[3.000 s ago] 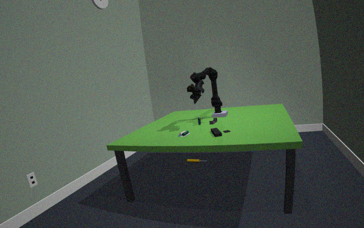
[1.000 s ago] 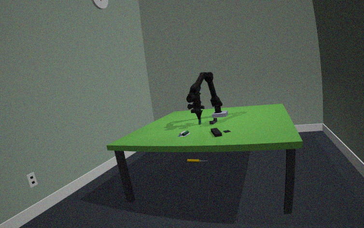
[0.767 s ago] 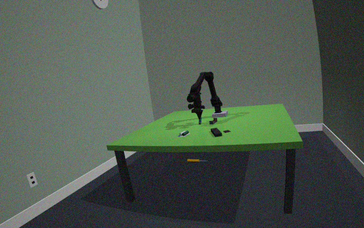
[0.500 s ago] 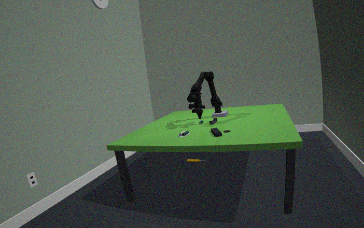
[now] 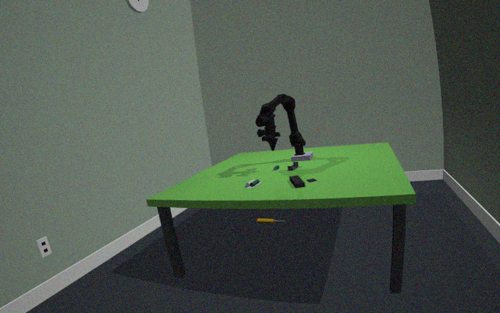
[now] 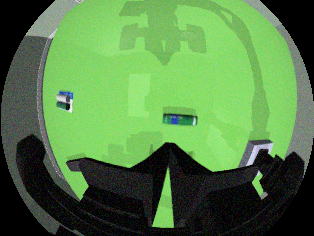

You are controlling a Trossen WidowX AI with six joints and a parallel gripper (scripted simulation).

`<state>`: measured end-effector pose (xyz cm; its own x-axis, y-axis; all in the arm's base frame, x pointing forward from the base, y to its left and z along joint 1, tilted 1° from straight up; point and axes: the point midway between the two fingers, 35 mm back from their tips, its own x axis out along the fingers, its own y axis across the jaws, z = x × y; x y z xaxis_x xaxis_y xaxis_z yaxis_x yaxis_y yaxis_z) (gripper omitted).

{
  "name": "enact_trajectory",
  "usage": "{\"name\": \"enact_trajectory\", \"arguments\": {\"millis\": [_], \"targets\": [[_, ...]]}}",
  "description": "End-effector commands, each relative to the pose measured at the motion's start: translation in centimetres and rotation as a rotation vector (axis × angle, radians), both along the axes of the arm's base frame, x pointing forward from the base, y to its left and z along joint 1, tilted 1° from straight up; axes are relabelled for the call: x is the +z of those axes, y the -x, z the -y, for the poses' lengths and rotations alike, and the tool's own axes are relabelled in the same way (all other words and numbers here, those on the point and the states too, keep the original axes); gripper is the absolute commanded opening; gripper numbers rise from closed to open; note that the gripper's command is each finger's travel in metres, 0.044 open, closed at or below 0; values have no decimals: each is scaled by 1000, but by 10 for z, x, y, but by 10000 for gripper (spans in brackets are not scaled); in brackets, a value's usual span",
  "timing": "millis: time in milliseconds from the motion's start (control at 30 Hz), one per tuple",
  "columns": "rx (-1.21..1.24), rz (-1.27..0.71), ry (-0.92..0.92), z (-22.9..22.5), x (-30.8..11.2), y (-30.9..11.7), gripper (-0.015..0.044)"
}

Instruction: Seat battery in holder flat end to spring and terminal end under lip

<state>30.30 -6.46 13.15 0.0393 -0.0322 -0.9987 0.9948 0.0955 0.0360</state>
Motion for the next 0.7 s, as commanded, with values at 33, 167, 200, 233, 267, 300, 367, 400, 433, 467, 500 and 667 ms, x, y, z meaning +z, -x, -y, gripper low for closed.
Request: {"name": "enact_trajectory", "arguments": {"millis": [33, 167, 200, 233, 267, 300, 367, 400, 433, 467, 500, 667], "targets": [[2, -5, -5, -1, 2, 1, 0], [0, -6, -1, 0, 0, 1, 0], [0, -6, -1, 0, 0, 1, 0], [17, -7, -1, 0, -1, 1, 26], [65, -8, 1, 0, -3, 1, 53], [147, -11, 4, 0, -6, 2, 79], [343, -17, 10, 1, -15, 3, 131], [441, -20, 14, 1, -19, 4, 157], [539, -23, 17, 1, -23, 5, 184], [637, -26, 20, 2, -28, 6, 210], [736, -29, 24, 2, -32, 7, 221], [1226, -43, 41, 3, -53, 13, 221]]}}
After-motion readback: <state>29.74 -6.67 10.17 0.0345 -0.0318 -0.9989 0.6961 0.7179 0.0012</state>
